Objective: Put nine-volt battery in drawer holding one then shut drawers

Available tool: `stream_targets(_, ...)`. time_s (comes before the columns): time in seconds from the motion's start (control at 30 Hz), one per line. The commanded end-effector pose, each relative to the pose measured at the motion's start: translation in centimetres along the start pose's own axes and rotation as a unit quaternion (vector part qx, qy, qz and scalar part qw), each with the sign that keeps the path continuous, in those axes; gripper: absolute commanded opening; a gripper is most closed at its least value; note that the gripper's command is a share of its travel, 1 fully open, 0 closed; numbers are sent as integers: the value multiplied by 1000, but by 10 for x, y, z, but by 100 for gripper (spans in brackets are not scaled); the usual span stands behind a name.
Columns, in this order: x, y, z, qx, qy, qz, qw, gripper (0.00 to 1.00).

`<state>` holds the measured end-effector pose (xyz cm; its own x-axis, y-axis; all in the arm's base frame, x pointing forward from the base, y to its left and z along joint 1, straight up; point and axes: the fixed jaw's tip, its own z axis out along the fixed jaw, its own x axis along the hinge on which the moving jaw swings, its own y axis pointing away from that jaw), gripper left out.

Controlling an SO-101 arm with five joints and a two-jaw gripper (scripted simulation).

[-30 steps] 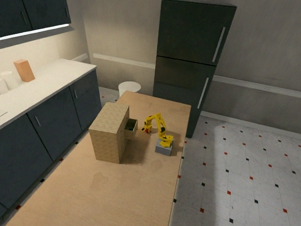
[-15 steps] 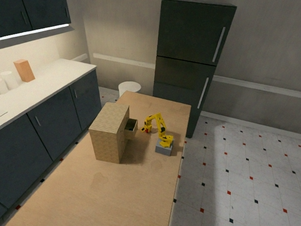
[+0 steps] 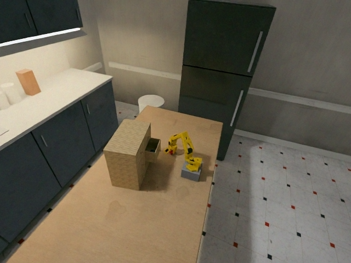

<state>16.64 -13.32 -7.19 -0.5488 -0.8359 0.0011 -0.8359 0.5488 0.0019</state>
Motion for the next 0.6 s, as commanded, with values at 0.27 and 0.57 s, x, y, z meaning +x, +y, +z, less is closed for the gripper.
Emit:
stream_targets(0.27,0,-2,-12,1,-1,1,1000,0)
stream_targets(0.57,0,-2,-33,1,-1,1,1000,0)
